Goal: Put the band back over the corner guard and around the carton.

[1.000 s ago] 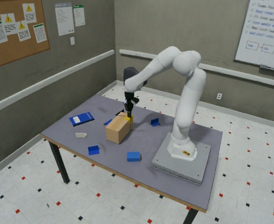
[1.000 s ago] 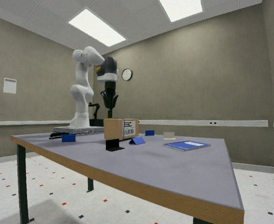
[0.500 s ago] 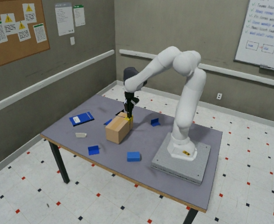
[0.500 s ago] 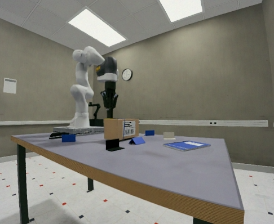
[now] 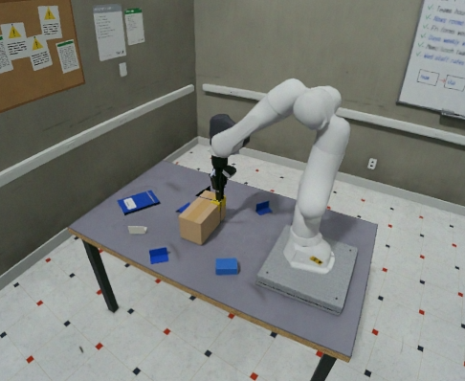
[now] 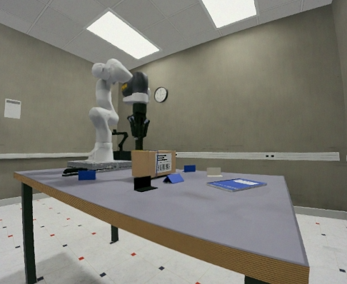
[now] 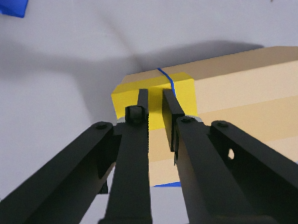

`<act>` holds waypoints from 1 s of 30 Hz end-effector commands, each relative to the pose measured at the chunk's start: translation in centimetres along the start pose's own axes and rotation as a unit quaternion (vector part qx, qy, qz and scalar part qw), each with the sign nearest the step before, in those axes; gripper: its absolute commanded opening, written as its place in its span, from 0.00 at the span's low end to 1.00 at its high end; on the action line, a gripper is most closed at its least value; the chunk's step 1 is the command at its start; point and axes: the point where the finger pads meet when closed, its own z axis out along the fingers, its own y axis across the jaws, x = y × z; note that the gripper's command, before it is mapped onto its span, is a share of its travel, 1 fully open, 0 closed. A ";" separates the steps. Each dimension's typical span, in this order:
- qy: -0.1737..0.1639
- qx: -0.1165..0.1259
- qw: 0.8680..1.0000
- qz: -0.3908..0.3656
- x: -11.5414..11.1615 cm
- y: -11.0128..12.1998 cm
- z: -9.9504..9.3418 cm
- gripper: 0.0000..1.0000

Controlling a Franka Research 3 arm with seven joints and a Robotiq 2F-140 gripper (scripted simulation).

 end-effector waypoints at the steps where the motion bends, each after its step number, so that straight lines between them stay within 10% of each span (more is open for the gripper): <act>1: 0.000 -0.001 1.000 -0.002 0.0 0.0 0.1 0.18; 30: 0.000 -0.001 1.000 -0.002 0.0 0.0 -0.4 0.18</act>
